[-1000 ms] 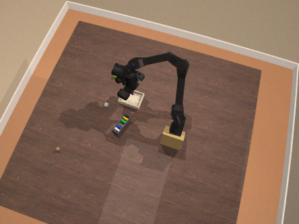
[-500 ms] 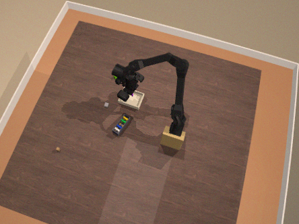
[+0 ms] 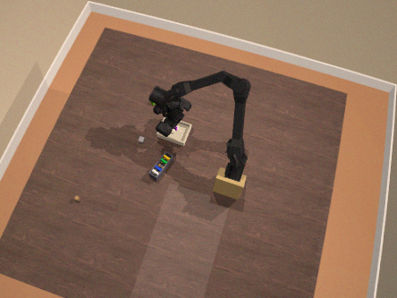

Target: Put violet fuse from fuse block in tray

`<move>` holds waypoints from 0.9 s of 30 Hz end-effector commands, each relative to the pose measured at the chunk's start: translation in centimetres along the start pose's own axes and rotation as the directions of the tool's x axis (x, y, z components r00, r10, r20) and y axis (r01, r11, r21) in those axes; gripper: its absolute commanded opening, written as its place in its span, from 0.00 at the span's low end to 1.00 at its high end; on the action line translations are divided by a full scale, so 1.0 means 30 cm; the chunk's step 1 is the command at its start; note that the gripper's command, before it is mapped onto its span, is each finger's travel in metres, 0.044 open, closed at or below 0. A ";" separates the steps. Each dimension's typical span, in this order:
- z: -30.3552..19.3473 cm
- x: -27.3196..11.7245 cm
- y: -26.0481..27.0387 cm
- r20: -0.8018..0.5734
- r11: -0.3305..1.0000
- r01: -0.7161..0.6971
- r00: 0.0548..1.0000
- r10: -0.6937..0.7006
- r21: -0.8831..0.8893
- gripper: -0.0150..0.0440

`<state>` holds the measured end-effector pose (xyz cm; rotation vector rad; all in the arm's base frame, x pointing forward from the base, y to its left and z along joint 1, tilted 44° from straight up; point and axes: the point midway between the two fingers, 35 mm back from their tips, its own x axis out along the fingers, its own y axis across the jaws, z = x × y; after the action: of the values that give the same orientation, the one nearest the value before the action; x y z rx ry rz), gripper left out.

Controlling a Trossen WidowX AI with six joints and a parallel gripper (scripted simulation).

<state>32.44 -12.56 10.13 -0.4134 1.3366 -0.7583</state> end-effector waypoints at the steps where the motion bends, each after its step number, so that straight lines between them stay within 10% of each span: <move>1: 0.000 -0.001 0.000 0.000 1.000 0.000 1.000 0.000 0.000 0.48; 9: 0.000 -0.010 0.000 -0.001 1.000 0.000 1.000 0.000 0.000 0.81; 27: -0.012 -0.122 0.008 -0.010 1.000 -0.005 1.000 0.005 -0.015 0.81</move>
<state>31.99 -9.77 12.49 -0.4182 1.3524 -0.7474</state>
